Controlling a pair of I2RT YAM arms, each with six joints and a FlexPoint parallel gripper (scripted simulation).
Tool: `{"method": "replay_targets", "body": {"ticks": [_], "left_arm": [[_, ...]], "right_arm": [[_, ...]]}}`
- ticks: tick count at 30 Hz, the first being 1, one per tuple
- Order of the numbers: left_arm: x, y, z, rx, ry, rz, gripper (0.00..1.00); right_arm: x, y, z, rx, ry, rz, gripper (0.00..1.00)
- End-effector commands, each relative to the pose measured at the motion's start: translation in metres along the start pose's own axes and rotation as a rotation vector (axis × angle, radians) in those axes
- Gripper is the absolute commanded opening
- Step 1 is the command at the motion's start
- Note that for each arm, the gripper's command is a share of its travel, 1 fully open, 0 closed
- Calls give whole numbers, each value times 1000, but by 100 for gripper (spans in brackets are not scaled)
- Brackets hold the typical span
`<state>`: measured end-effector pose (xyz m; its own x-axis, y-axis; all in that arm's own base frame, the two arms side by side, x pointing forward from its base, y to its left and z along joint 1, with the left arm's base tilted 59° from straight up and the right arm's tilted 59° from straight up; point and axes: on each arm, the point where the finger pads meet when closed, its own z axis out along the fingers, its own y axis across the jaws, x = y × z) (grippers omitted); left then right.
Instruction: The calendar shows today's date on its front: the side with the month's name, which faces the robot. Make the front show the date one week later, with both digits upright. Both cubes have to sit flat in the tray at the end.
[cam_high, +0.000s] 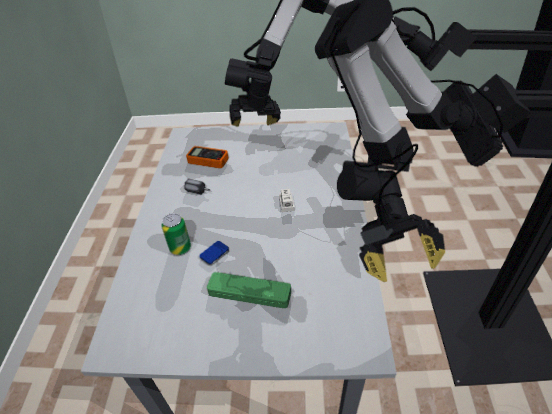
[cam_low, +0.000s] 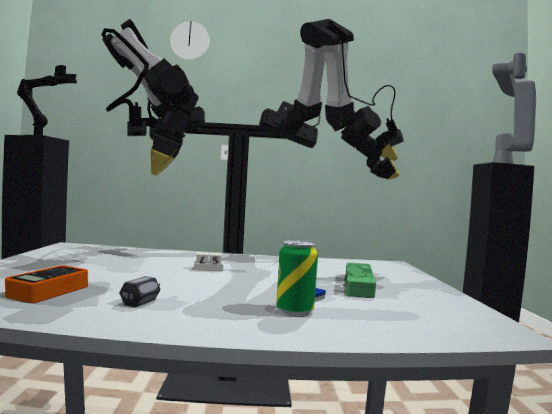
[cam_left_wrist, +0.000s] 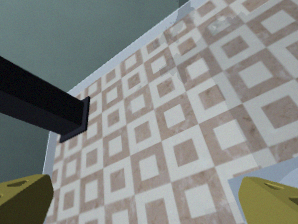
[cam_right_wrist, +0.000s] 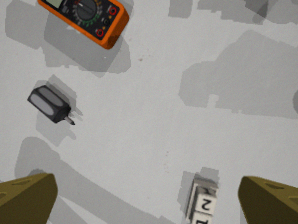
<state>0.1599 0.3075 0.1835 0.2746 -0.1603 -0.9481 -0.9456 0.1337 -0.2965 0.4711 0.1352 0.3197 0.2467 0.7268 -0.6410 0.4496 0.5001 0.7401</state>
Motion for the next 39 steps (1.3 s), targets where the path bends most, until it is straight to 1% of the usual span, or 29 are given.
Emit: {"method": "replay_targets", "body": {"ticks": [1, 18, 19, 24, 26, 28, 32, 34, 37, 39], "left_arm": [[-5, 1, 0, -3, -13, -9, 100], [-5, 1, 0, -3, -13, -9, 100], [-3, 2, 0, -10, -9, 4, 100], [6, -7, 2, -6, 23, 97, 100], [12, -17, 2, 10, 40, 164, 100], [20, -33, 2, 37, 63, 256, 100], [45, -81, -4, 127, 109, 501, 100], [45, -81, -4, 127, 109, 501, 100], [72, -128, -19, 231, 131, 724, 100], [90, -159, -33, 304, 133, 837, 100]], "right_arm": [[-4, 6, -5, -14, 1, 14, 100], [-4, 6, -5, -14, 1, 14, 100], [-2, 5, -5, -14, 11, -3, 100], [-13, 5, -4, -26, 33, -85, 100], [-14, 17, -9, -64, 54, -132, 100], [-12, 18, -12, -92, 103, -231, 100], [-25, 17, -19, -177, 194, -444, 100], [-25, 17, -19, -177, 194, -444, 100], [-45, 6, -22, -227, 240, -601, 100], [-61, -3, -22, -244, 248, -665, 100]]}}
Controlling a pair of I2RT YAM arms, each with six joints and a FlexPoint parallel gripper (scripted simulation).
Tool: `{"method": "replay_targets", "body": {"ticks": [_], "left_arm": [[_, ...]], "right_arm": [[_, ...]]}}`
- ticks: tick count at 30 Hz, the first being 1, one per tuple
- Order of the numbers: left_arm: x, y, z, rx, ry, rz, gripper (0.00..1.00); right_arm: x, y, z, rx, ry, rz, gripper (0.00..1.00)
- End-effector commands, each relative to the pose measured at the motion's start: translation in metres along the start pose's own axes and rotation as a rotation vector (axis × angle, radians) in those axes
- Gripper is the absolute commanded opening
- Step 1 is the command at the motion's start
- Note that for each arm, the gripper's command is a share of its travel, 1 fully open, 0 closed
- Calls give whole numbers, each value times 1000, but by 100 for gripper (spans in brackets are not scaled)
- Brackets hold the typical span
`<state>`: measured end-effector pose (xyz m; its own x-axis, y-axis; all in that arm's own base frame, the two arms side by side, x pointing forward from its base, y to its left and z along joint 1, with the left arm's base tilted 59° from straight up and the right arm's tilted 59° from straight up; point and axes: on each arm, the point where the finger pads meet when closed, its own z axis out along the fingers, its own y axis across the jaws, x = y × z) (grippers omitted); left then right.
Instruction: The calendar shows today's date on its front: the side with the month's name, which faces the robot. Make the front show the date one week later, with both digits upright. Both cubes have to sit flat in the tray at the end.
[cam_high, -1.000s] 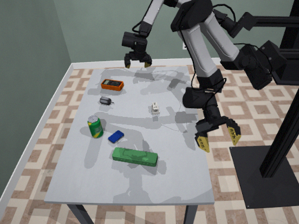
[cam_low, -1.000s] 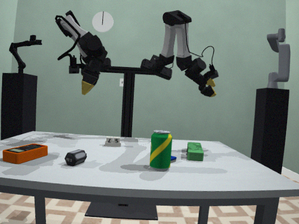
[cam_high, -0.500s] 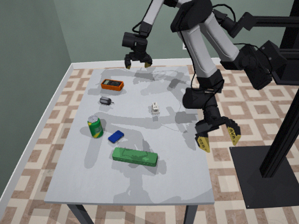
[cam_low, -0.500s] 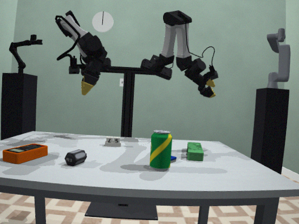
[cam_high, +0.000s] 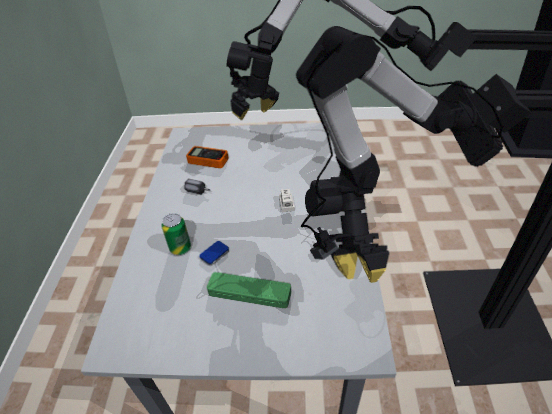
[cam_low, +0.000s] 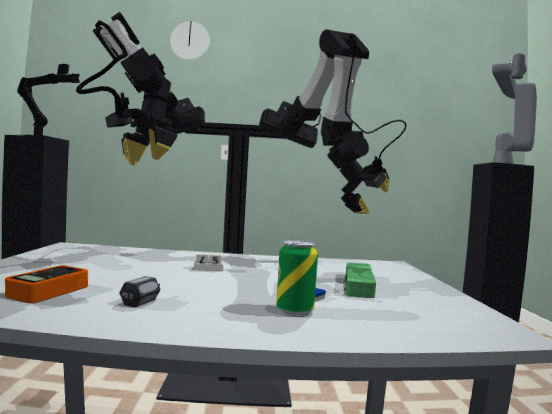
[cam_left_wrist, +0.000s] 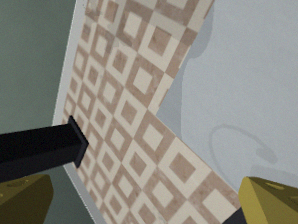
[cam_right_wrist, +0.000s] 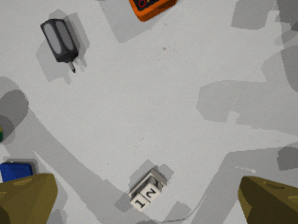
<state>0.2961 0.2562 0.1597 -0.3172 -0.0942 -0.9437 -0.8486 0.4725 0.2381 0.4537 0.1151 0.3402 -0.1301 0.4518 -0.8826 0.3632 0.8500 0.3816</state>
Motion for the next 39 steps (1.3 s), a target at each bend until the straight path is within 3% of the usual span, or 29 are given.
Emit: {"method": "replay_targets", "body": {"ticks": [1, 10, 13, 22, 27, 29, 32, 35, 39], "left_arm": [[1, -56, -1, 54, 30, 297, 100], [16, -200, -54, 276, -57, 814, 100], [19, -210, -60, 288, -68, 873, 100], [65, -328, -163, 450, -279, 1370, 100], [98, -370, -225, 481, -430, 1638, 100], [98, -370, -225, 481, -430, 1638, 100], [115, -386, -257, 464, -522, 1803, 100], [132, -403, -296, 425, -634, 1970, 100], [135, -413, -323, 322, -723, 2150, 100]], "right_arm": [[-27, -18, -20, -121, 50, -206, 100], [-44, -68, -46, -216, 85, -512, 100], [-43, -71, -49, -235, 91, -552, 100], [-45, -112, -86, -340, 73, -829, 100], [-39, -127, -108, -407, 50, -982, 100], [-39, -127, -108, -407, 50, -982, 100], [-30, -135, -119, -451, 36, -1077, 100], [-18, -148, -132, -486, 18, -1172, 100], [1, -158, -148, -551, -10, -1298, 100]]}}
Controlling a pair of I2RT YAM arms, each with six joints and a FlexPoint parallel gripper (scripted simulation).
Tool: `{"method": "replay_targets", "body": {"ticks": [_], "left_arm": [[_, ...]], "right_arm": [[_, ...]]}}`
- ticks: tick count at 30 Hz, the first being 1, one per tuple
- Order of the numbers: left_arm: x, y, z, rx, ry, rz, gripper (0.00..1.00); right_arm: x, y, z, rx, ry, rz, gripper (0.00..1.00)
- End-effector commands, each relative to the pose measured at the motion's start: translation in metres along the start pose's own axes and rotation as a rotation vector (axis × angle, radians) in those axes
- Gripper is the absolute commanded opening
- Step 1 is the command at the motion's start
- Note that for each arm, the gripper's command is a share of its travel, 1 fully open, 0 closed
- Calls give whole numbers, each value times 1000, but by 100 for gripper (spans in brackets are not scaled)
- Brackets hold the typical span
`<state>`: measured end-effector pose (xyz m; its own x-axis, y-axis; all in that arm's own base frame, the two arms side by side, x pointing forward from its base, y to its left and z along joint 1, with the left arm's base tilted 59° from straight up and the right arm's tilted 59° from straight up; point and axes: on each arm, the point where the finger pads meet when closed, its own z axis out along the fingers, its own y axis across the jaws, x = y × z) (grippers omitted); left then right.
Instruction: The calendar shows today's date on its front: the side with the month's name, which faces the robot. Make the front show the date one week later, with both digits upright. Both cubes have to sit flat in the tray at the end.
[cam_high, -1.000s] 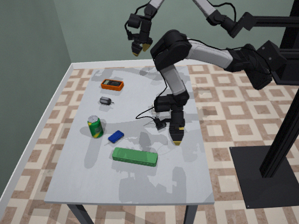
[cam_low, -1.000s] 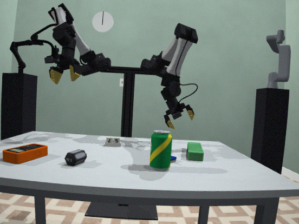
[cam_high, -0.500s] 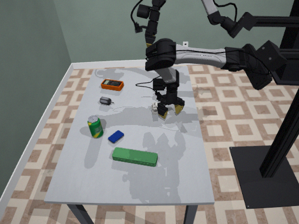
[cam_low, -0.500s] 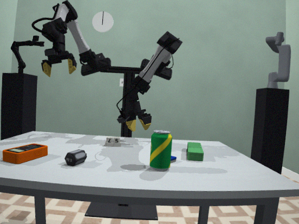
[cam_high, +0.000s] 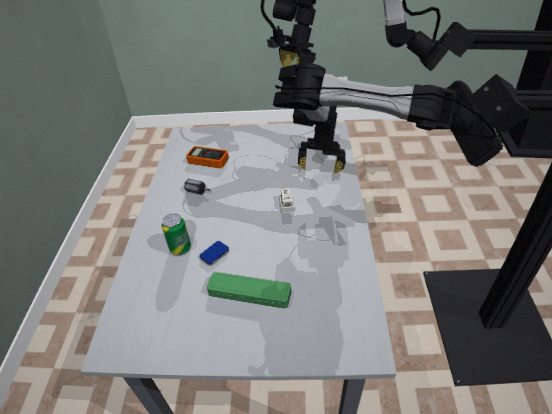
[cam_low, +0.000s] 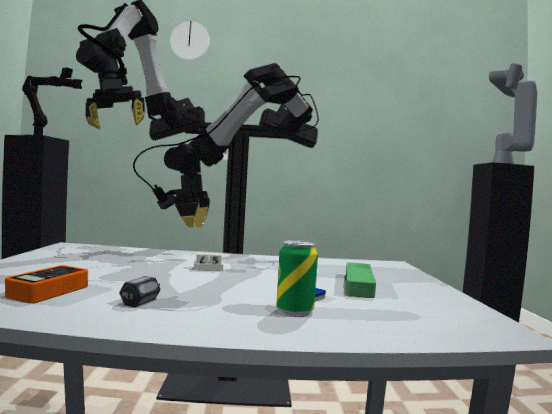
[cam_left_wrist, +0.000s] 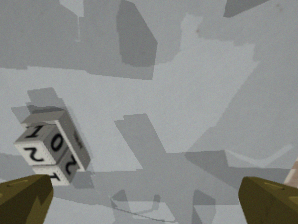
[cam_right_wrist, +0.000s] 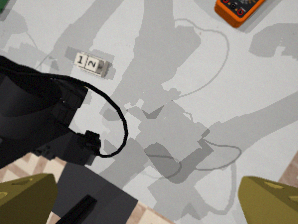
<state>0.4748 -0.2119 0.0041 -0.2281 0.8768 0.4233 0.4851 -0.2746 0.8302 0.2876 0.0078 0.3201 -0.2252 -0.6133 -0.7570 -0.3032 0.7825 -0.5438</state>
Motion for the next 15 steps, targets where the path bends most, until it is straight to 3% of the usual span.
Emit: {"method": "replay_targets", "body": {"ticks": [1, 7, 11, 15], "left_arm": [[-20, 9, -21, -43, 62, 306, 100], [-29, 28, -37, -74, 138, 490, 100], [-20, 34, -51, -65, 252, 651, 100], [-5, 42, -43, -57, 320, 613, 100]], "right_arm": [[2, 25, -27, -100, -99, -213, 100], [18, 49, -40, -139, -148, -367, 100], [33, 69, -49, -155, -193, -488, 100], [44, 83, -54, -155, -221, -565, 100]]}}
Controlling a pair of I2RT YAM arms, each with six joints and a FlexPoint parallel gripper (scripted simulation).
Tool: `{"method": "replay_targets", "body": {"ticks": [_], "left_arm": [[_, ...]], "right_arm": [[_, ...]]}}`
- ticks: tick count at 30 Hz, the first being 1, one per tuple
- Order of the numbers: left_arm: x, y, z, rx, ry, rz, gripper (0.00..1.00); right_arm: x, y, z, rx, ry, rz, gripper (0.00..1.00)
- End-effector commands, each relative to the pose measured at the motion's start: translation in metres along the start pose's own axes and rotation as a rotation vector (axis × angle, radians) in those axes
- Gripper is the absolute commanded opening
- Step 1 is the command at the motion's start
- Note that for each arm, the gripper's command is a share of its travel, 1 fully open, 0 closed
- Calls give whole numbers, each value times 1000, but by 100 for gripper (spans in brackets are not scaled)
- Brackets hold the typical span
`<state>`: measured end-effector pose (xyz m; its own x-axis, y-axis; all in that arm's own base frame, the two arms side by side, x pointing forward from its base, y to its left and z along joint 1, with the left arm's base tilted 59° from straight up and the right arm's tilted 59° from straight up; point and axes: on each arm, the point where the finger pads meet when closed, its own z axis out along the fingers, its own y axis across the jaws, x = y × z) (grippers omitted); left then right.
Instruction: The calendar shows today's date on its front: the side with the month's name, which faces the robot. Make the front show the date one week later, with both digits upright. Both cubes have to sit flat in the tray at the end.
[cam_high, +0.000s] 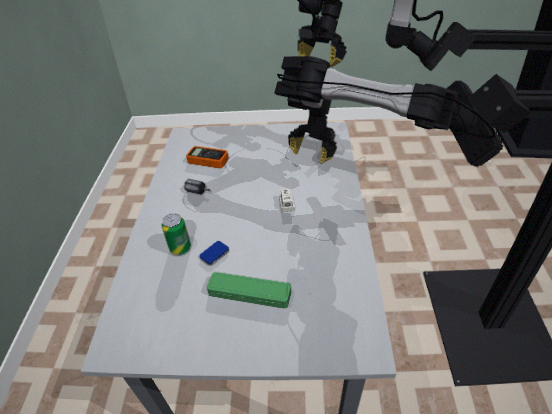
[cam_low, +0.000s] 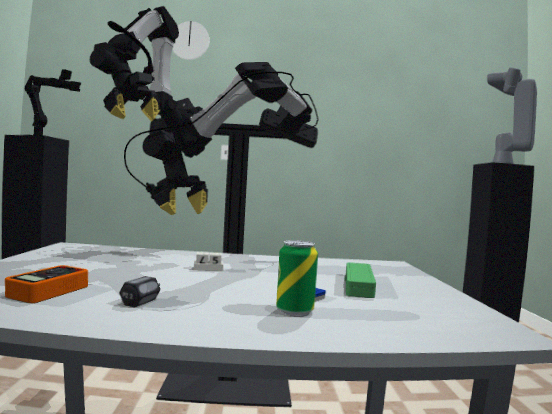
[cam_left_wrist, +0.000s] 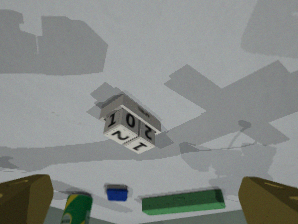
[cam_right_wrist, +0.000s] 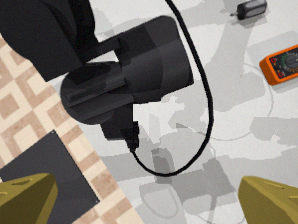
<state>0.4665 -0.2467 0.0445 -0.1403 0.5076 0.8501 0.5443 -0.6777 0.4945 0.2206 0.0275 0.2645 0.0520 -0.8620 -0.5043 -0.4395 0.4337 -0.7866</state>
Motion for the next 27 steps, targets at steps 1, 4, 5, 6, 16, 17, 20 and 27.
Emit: {"method": "replay_targets", "body": {"ticks": [1, 4, 5, 6, 16, 17, 20, 27], "left_arm": [[13, 3, -1, 13, 106, 55, 100], [9, 9, -5, 9, 108, 85, 100], [6, 11, -9, 2, 104, 91, 100], [2, 11, -12, -4, 100, 98, 100], [0, 24, -7, -41, 12, -2, 55], [2, 27, -5, -43, -4, -33, 55], [8, 29, 18, -25, -67, -161, 55], [22, 39, 53, 8, -217, -416, 55]], "right_arm": [[-8, 22, -13, -33, -108, -152, 100], [-6, 30, -14, -28, -114, -183, 100], [-5, 32, -14, -26, -114, -187, 100], [-3, 33, -13, -30, -112, -186, 100], [-1, 30, -12, -20, -99, -177, 100], [-1, 30, -12, -20, -99, -177, 100], [-1, 30, -12, -20, -99, -177, 100], [-1, 30, -12, -20, -99, -176, 100]]}}
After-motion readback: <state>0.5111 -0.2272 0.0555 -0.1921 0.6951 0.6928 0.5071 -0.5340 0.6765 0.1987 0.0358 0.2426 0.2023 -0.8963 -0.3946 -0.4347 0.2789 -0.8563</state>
